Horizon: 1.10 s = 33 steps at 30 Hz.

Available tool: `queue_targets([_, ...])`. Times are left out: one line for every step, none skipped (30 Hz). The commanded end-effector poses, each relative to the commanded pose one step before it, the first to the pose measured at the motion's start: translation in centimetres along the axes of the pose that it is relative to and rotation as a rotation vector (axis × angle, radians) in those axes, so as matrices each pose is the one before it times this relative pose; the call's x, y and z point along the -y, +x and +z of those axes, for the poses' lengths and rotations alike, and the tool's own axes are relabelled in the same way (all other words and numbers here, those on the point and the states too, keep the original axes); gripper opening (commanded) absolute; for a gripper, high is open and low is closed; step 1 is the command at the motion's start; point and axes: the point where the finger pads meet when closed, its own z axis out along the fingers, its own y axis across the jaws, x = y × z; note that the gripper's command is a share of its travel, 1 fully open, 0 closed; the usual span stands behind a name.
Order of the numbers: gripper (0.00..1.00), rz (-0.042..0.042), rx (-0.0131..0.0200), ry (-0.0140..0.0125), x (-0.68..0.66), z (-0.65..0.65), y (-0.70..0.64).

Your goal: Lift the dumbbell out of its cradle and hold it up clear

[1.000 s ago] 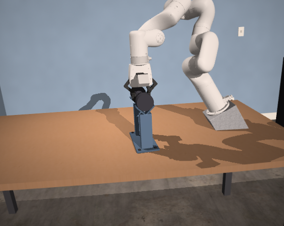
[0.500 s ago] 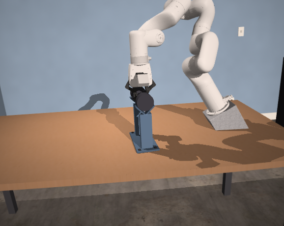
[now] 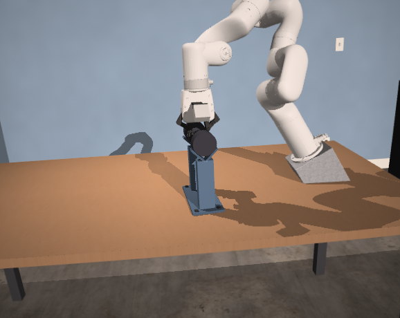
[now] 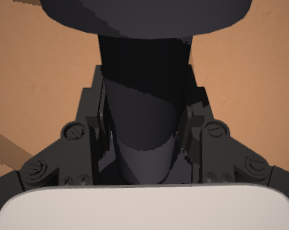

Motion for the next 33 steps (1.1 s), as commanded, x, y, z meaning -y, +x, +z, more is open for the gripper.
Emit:
queue_targets([0.00, -0.00057, -0.00041, -0.00058, -0.013, -0.054, 0.038])
queue_targets([0.00, 0.00000, 0.00000, 0.00000, 0.000, -0.004, 0.000])
queue_targets([0.00, 0.00000, 0.00000, 0.00000, 0.000, -0.008, 0.000])
queue_targets([0.00, 0.00000, 0.00000, 0.00000, 0.000, -0.013, 0.000])
queue_targets([0.00, 0.00000, 0.00000, 0.00000, 0.000, -0.018, 0.000])
queue_targets([0.00, 0.00000, 0.00000, 0.00000, 0.000, 0.000, 0.000])
queue_targets([0.00, 0.00000, 0.00000, 0.00000, 0.000, 0.000, 0.000])
queue_targets([0.00, 0.00000, 0.00000, 0.00000, 0.000, -0.025, 0.000])
queue_targets([0.00, 0.00000, 0.00000, 0.00000, -0.001, -0.032, 0.000])
queue_targets([0.00, 0.00000, 0.00000, 0.00000, -0.001, -0.040, 0.000])
queue_targets([0.00, 0.00000, 0.00000, 0.00000, -0.001, -0.049, 0.000])
queue_targets([0.00, 0.00000, 0.00000, 0.00000, -0.001, -0.058, 0.000])
queue_targets([0.00, 0.00000, -0.00001, 0.00000, -0.001, -0.067, 0.001])
queue_targets([0.00, 0.00000, -0.00001, 0.00000, 0.000, -0.077, 0.001])
queue_targets([0.00, 0.00000, -0.00001, 0.00000, 0.000, -0.087, 0.001])
queue_targets([0.00, -0.00001, -0.00002, 0.00000, 0.000, -0.097, 0.001])
queue_targets([0.00, -0.00001, -0.00002, 0.00000, 0.001, -0.107, 0.001])
queue_targets([0.00, -0.00001, -0.00003, 0.00000, 0.001, -0.118, 0.001])
queue_targets([0.00, -0.00001, -0.00004, 0.00001, 0.002, -0.128, 0.001])
queue_targets([0.00, -0.00002, -0.00005, 0.00001, 0.003, -0.138, 0.000])
queue_targets([0.00, -0.00002, -0.00006, 0.00001, 0.004, -0.149, 0.000])
queue_targets([0.00, -0.00003, -0.00007, 0.00002, 0.005, -0.159, 0.000])
queue_targets([0.00, 0.00000, 0.00000, 0.00000, 0.000, 0.000, 0.000])
queue_targets([0.00, 0.00000, 0.00000, 0.00000, 0.000, 0.000, 0.000])
queue_targets([0.00, -0.00003, -0.00009, 0.00002, 0.006, -0.168, 0.000])
queue_targets([0.00, -0.00004, -0.00010, 0.00003, 0.008, -0.178, 0.000])
queue_targets([0.00, -0.00005, -0.00012, 0.00004, 0.010, -0.187, 0.000])
queue_targets([0.00, -0.00006, -0.00013, 0.00004, 0.012, -0.195, -0.001])
queue_targets([0.00, -0.00007, -0.00015, 0.00005, 0.014, -0.204, -0.001])
queue_targets([0.00, -0.00008, -0.00017, 0.00006, 0.016, -0.211, -0.001])
queue_targets([0.00, -0.00009, -0.00019, 0.00007, 0.018, -0.219, -0.001])
queue_targets([0.00, -0.00010, -0.00021, 0.00008, 0.021, -0.225, -0.002])
queue_targets([0.00, -0.00011, -0.00024, 0.00009, 0.023, -0.232, -0.002])
